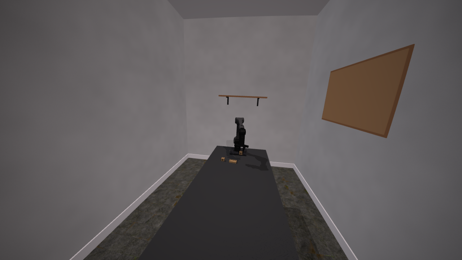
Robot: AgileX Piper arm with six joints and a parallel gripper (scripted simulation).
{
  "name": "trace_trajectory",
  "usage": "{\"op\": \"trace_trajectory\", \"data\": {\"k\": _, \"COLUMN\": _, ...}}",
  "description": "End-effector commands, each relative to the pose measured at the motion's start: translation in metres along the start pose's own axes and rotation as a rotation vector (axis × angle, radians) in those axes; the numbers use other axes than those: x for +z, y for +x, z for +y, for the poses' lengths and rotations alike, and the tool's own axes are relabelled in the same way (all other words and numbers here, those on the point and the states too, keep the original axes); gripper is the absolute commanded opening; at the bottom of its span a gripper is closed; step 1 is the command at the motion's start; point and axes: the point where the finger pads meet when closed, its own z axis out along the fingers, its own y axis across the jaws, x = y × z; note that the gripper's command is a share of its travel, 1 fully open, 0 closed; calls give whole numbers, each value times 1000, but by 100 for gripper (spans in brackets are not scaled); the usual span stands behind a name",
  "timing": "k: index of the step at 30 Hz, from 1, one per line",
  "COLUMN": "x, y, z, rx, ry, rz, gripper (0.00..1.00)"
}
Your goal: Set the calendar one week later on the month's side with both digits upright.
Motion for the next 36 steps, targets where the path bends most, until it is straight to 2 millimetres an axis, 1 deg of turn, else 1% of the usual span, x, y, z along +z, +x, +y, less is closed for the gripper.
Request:
{"op": "trace_trajectory", "data": {"k": 1, "x": -6, "y": 1, "z": -43, "rx": -10, "ry": -2, "rz": -2, "gripper": 36}}
{"op": "trace_trajectory", "data": {"k": 2, "x": -7, "y": 2, "z": -55, "rx": -12, "ry": -2, "rz": -2, "gripper": 36}}
{"op": "trace_trajectory", "data": {"k": 3, "x": -8, "y": 3, "z": -61, "rx": -13, "ry": -2, "rz": -2, "gripper": 36}}
{"op": "trace_trajectory", "data": {"k": 16, "x": -7, "y": 3, "z": -61, "rx": -13, "ry": -1, "rz": -2, "gripper": 36}}
{"op": "trace_trajectory", "data": {"k": 20, "x": -4, "y": 3, "z": -61, "rx": -14, "ry": -1, "rz": 1, "gripper": 36}}
{"op": "trace_trajectory", "data": {"k": 24, "x": 3, "y": 3, "z": -62, "rx": -14, "ry": -2, "rz": 2, "gripper": 36}}
{"op": "trace_trajectory", "data": {"k": 27, "x": 13, "y": 3, "z": -62, "rx": -14, "ry": -2, "rz": 2, "gripper": 36}}
{"op": "trace_trajectory", "data": {"k": 29, "x": 13, "y": 3, "z": -62, "rx": -14, "ry": -2, "rz": 2, "gripper": 36}}
{"op": "trace_trajectory", "data": {"k": 36, "x": 44, "y": 2, "z": -62, "rx": -14, "ry": -2, "rz": 2, "gripper": 36}}
